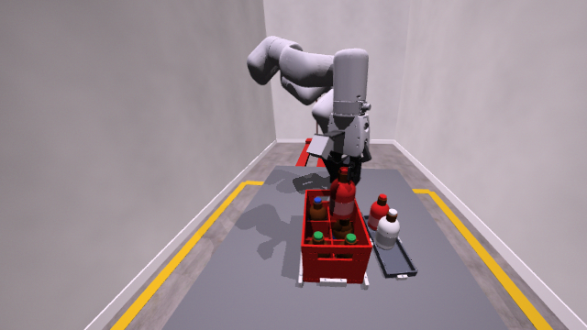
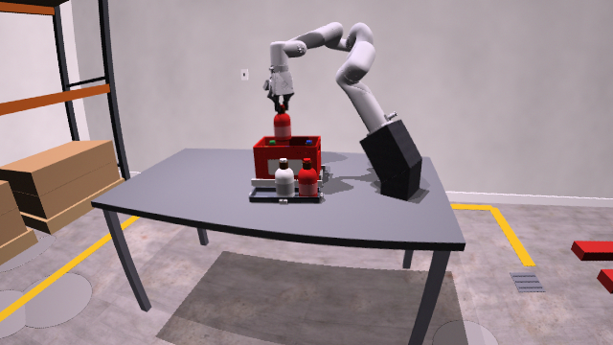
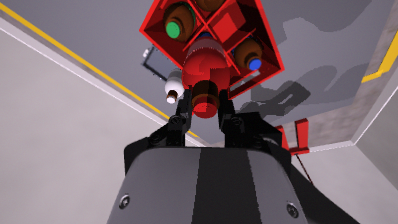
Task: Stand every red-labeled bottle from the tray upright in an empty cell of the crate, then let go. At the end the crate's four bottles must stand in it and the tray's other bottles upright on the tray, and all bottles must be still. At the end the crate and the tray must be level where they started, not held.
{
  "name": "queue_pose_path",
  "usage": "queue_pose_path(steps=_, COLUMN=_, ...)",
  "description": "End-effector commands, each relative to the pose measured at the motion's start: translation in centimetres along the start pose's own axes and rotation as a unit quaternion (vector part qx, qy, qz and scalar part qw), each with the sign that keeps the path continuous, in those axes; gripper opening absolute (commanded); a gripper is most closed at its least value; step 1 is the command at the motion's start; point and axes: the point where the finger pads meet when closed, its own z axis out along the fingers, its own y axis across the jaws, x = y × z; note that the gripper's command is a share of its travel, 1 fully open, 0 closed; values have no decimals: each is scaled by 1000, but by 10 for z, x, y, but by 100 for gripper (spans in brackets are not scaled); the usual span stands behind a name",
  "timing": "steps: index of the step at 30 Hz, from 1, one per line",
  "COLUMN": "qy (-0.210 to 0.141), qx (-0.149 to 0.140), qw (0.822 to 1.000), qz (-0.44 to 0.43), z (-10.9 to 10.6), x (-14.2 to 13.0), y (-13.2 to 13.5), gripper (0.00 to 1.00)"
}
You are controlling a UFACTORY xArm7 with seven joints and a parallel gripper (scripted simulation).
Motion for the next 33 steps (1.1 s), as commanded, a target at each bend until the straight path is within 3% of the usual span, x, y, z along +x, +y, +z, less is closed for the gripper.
queue_pose_path(steps=1, qy=1, qx=2, qw=1000, qz=0, z=-1, x=4, y=6, gripper=0)
queue_pose_path(steps=33, qy=1, qx=2, qw=1000, qz=0, z=-1, x=25, y=46, gripper=0)
